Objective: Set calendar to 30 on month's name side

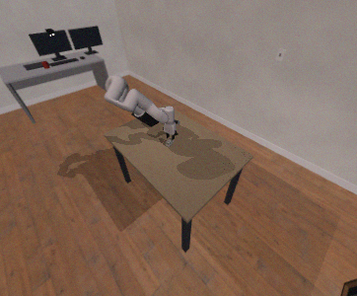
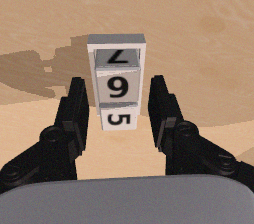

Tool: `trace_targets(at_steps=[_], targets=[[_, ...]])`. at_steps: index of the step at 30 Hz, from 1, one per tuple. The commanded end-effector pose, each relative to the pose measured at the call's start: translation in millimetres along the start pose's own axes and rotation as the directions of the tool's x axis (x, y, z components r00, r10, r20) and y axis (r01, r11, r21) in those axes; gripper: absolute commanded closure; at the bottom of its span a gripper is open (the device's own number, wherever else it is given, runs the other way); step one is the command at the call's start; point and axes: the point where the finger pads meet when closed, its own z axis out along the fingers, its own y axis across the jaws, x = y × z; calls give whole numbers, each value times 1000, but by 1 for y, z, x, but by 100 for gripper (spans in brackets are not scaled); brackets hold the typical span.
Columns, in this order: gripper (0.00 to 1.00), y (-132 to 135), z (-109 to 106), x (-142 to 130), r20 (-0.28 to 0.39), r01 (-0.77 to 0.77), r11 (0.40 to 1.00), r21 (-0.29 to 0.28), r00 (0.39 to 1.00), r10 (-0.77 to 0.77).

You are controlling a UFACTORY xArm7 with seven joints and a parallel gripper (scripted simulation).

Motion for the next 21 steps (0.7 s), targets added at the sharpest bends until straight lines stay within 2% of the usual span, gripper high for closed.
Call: trace_targets(at_steps=[1, 9, 21], targets=[[51, 1, -1, 1, -1, 0, 1000, -4, 1000, 0], [51, 1, 3, 1, -1, 0, 1000, -4, 1000, 0], [51, 2, 22, 1, -1, 0, 1000, -4, 1000, 0]])
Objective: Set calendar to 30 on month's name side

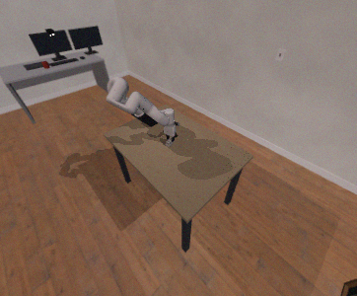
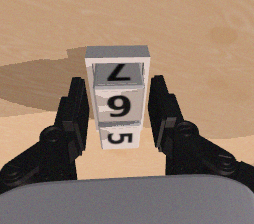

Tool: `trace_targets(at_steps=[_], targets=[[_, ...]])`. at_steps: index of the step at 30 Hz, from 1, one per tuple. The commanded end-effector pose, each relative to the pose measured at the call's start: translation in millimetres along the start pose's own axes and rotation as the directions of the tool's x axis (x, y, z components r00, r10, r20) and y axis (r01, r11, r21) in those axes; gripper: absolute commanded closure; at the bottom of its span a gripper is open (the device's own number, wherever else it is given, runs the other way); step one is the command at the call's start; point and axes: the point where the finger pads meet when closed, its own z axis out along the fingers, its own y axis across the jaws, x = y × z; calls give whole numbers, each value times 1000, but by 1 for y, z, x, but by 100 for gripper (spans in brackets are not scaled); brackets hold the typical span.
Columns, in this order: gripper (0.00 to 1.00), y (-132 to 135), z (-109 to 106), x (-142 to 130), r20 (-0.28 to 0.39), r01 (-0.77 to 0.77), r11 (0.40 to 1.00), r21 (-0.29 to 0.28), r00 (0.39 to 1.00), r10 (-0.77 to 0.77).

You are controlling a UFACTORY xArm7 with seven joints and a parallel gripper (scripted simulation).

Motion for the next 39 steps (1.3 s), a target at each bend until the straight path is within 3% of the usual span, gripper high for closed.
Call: trace_targets(at_steps=[1, 39], targets=[[51, 2, 3, 1, -1, 0, 1000, -5, 1000, 0], [51, 2, 7, 1, -1, 0, 1000, -5, 1000, 0]])
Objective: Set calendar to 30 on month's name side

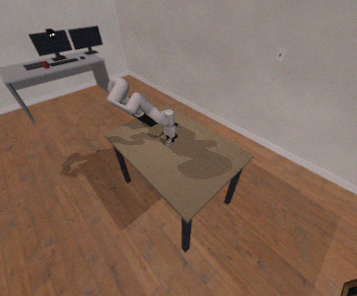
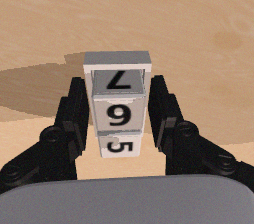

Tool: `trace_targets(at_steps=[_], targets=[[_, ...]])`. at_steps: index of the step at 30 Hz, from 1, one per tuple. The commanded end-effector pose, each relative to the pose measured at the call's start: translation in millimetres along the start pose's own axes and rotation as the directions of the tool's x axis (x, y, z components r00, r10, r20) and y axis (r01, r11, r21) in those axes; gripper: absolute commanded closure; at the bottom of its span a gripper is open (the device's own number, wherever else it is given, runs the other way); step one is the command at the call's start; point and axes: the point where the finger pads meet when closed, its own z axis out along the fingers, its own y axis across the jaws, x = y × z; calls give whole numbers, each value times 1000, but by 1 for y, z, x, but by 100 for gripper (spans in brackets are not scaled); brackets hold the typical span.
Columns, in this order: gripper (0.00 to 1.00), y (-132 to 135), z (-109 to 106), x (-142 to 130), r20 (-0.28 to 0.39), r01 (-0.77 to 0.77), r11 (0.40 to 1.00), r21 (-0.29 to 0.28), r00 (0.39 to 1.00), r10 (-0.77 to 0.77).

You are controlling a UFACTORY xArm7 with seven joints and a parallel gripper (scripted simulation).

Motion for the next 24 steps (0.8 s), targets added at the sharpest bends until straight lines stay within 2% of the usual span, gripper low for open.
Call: trace_targets(at_steps=[1, 6, 7, 24], targets=[[51, 1, -1, 1, -1, 1, 1000, -4, 1000, -1], [51, 1, -1, 1, -1, 1, 1000, -4, 1000, -1], [71, 1, -1, 1, -1, 1, 1000, -4, 1000, -1], [71, 1, -1, 1, -1, 1, 1000, -4, 1000, -1]])
